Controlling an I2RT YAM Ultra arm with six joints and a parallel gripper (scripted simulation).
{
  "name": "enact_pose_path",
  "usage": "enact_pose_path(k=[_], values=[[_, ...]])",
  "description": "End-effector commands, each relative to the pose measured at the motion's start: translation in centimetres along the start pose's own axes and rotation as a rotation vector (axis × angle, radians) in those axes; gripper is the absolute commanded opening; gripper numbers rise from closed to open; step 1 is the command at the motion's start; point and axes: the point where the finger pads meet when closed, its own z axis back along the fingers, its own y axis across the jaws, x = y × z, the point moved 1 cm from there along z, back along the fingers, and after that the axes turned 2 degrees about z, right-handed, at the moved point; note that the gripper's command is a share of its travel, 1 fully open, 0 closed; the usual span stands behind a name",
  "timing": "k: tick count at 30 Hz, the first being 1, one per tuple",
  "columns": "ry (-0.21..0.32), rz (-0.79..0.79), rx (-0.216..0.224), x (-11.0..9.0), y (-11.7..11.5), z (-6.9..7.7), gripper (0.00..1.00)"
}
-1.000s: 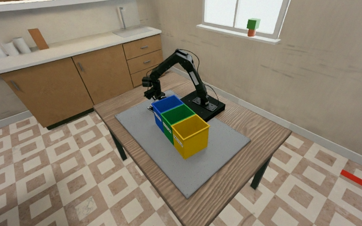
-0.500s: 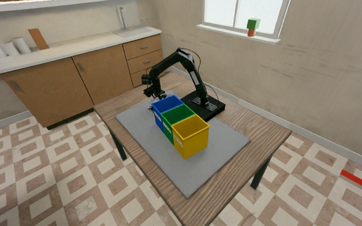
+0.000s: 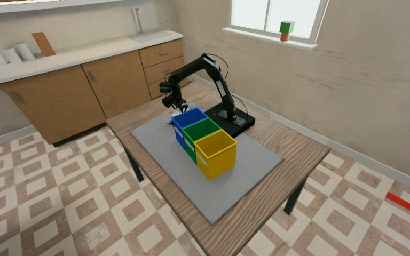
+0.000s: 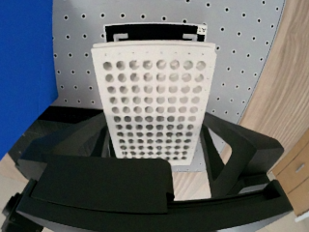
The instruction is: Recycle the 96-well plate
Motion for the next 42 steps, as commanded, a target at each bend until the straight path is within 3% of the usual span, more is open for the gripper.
enact_pose_path(k=[1,42], values=[[-0.035,-0.011,-0.023,0.0,-0.6,2.4,0.0],[-0.035,-0.011,-0.023,-0.2,-0.4,8.3,0.0]])
